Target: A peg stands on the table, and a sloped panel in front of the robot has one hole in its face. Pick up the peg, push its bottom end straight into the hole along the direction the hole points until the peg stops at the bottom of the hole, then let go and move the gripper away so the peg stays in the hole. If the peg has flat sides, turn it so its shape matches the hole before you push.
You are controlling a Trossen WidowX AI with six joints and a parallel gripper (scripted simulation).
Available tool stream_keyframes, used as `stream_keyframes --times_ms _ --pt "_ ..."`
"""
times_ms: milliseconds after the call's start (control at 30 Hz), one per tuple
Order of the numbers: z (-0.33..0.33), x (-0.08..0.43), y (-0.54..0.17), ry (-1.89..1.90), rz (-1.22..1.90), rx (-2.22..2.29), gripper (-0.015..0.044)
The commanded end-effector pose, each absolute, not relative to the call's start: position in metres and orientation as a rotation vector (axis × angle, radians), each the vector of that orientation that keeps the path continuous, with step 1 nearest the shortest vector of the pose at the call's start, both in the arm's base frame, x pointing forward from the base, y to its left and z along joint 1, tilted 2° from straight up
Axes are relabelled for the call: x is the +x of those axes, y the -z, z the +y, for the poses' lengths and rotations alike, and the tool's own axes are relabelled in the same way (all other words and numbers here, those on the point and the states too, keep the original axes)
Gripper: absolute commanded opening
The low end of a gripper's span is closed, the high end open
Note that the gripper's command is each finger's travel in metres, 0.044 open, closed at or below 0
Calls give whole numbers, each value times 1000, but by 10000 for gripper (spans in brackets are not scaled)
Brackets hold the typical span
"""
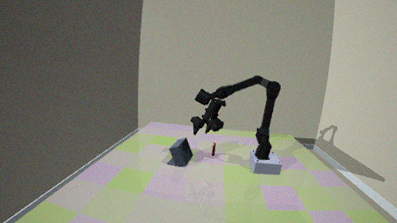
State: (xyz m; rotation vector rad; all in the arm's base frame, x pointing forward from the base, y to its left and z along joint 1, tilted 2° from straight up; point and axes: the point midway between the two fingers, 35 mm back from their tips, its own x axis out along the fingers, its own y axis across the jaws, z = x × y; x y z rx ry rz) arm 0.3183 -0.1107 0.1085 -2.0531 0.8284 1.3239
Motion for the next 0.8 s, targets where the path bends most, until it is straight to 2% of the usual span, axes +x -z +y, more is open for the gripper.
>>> stream_keyframes --times_ms 0,767 --pt "-121 307 -98 -1411 829 -2007 440" --pt "-156 239 -65 -1742 752 -1720 440"
